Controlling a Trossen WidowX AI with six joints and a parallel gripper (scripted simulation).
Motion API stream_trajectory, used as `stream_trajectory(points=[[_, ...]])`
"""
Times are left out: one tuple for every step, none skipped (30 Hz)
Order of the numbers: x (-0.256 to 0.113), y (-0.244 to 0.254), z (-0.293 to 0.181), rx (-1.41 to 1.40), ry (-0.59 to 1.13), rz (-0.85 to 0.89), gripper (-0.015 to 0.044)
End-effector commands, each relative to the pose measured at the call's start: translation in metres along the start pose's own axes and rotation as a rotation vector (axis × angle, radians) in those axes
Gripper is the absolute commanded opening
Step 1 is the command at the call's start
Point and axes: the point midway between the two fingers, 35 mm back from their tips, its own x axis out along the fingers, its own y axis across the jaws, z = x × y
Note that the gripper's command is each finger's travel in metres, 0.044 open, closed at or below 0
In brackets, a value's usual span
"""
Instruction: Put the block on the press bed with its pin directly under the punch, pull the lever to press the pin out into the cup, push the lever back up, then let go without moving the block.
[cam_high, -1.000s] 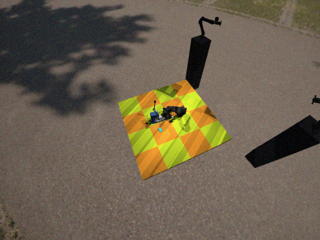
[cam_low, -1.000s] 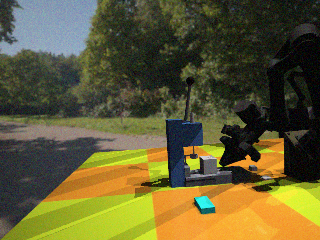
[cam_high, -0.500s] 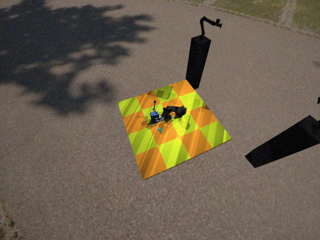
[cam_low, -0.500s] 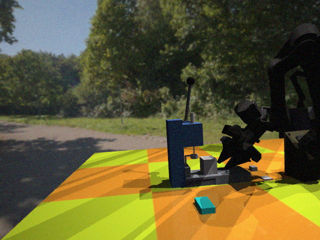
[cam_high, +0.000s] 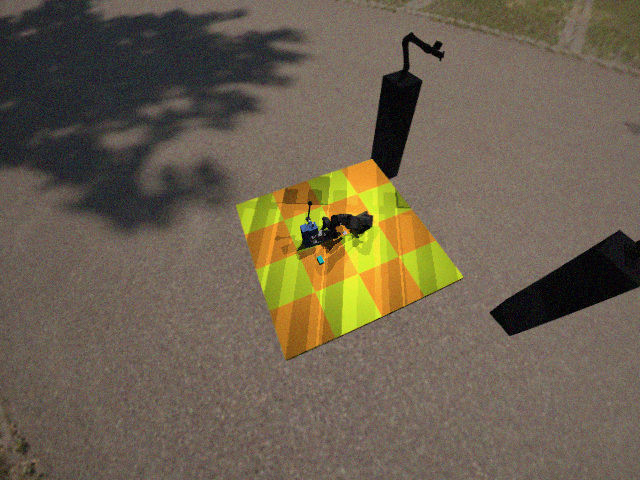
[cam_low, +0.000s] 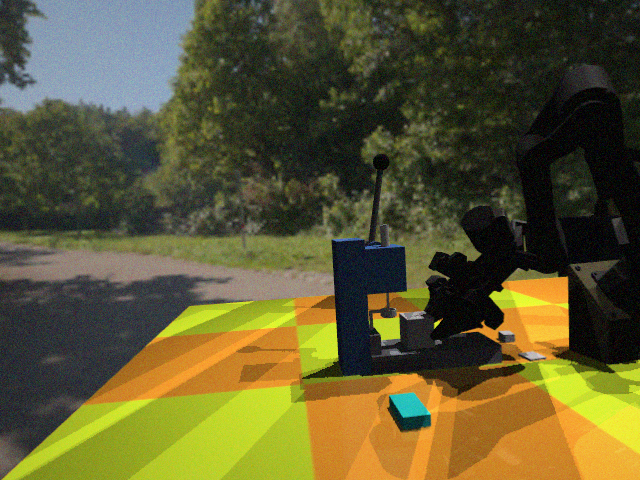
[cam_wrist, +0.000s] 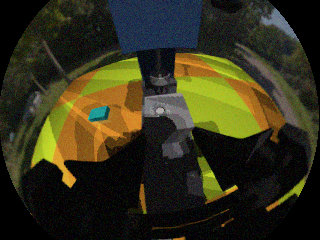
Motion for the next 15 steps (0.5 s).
stream_trajectory(points=[[0.0011,-0.0038,0.0008,0.005,-0.004,-0.004,0.03],[0.0011,-0.005,0.0008,0.005,-0.004,-0.004,0.03],[0.0011,-0.0061,0.0008,0.004,-0.004,-0.004,0.03],[0.001,-0.0072,0.0008,0.004,-0.004,-0.004,0.03],[0.001,-0.0084,0.0008,0.004,-0.004,-0.004,0.03],[0.001,-0.0097,0.0008,0.004,-0.004,-0.004,0.03],[0.001,-0.0109,0.0009,0.004,-0.004,-0.004,0.03],[0.0012,-0.0116,0.001,0.004,-0.005,-0.004,0.03],[0.0014,-0.012,0.0012,0.004,-0.005,-0.004,0.03],[0.0016,-0.0122,0.0013,0.004,-0.006,-0.004,0.03],[0.0019,-0.0122,0.0015,0.004,-0.007,-0.004,0.03],[0.0021,-0.0122,0.0017,0.004,-0.007,-0.004,0.03],[0.001,-0.0111,0.0021,0.007,-0.01,-0.007,0.03],[0.001,-0.0111,0.0021,0.007,-0.01,-0.007,0.03],[0.001,-0.0111,0.0021,0.007,-0.01,-0.007,0.03]])
